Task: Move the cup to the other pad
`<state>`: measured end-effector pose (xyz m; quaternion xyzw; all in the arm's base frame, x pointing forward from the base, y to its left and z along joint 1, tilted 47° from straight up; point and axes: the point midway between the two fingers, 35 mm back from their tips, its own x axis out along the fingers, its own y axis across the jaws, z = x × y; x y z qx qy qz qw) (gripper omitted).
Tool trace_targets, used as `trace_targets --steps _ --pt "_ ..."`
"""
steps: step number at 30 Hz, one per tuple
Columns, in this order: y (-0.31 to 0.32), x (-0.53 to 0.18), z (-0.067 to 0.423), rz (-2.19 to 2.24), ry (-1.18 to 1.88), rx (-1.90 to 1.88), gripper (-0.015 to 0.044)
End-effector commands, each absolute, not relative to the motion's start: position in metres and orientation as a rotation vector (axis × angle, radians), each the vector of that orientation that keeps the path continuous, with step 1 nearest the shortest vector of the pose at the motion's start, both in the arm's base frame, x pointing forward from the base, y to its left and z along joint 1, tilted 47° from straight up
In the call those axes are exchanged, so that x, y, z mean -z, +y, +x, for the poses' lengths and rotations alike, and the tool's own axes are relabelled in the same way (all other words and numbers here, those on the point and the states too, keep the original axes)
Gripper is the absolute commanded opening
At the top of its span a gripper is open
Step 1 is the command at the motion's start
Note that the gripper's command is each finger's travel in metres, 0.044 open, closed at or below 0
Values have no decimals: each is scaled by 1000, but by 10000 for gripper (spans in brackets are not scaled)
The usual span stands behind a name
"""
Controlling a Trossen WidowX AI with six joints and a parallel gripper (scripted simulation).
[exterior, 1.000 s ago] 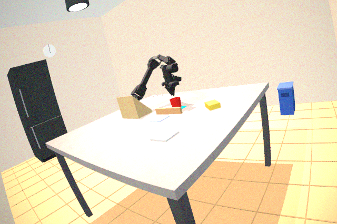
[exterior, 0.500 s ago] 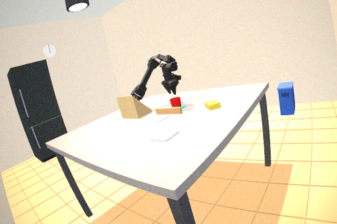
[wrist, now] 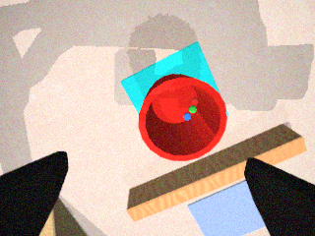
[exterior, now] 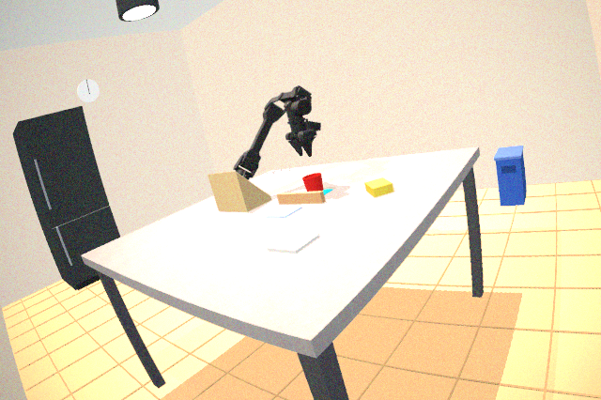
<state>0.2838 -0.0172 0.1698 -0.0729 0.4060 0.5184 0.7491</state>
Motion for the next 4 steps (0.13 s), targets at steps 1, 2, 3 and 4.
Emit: trace_targets --steps 1,2,3,4 --pt "-21 -174 283 -162 893 -1139 440" --pt "-19 -172 284 -160 887 -1133 440" --pt "-19 -172 284 -160 887 -1133 440" --pt "-19 -172 284 -160 887 -1133 440"
